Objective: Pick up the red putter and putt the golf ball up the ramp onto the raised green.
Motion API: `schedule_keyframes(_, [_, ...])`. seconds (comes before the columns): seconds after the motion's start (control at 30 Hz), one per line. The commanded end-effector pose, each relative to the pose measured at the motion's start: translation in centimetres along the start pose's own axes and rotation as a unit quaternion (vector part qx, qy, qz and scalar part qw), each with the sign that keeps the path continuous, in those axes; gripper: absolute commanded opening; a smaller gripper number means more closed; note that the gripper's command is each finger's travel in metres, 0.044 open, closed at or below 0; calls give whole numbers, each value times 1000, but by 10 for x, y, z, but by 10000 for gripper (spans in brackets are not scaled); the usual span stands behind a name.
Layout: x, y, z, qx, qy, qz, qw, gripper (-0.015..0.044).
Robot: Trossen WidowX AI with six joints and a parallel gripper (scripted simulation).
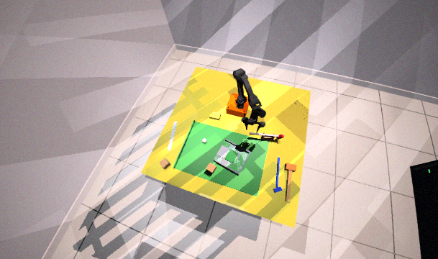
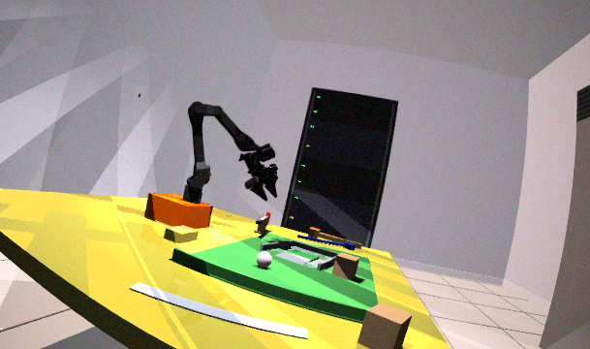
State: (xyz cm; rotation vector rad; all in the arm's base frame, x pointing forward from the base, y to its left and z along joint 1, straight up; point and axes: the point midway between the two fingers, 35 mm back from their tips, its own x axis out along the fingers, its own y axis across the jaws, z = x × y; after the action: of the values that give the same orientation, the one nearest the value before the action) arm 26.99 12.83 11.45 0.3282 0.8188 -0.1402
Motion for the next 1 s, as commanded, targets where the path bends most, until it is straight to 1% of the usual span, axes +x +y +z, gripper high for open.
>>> schedule_keyframes(0.0, [1,0,-1,-8,3,0,1000,426])
schedule_keyframes(0.03, [2,0,-2,-33,12,-1,999,440])
schedule_keyframes(0.13, [10,0,-11,-170,63,4,983,440])
schedule_keyframes(0.2, [16,0,-17,-262,98,17,960,440])
schedule_keyframes(0.3, [22,-1,-26,-391,147,50,907,440])
schedule_keyframes(0.4, [28,0,-35,-504,185,97,838,440])
schedule_keyframes(0.53, [33,1,-46,-629,216,179,725,440])
schedule_keyframes(0.67, [37,3,-55,-721,218,274,598,440])
schedule_keyframes(0.7, [38,3,-56,-736,214,294,571,440])
schedule_keyframes(0.73, [38,3,-57,-744,211,306,555,440])
schedule_keyframes(0.97, [38,3,-57,-747,210,310,549,440])
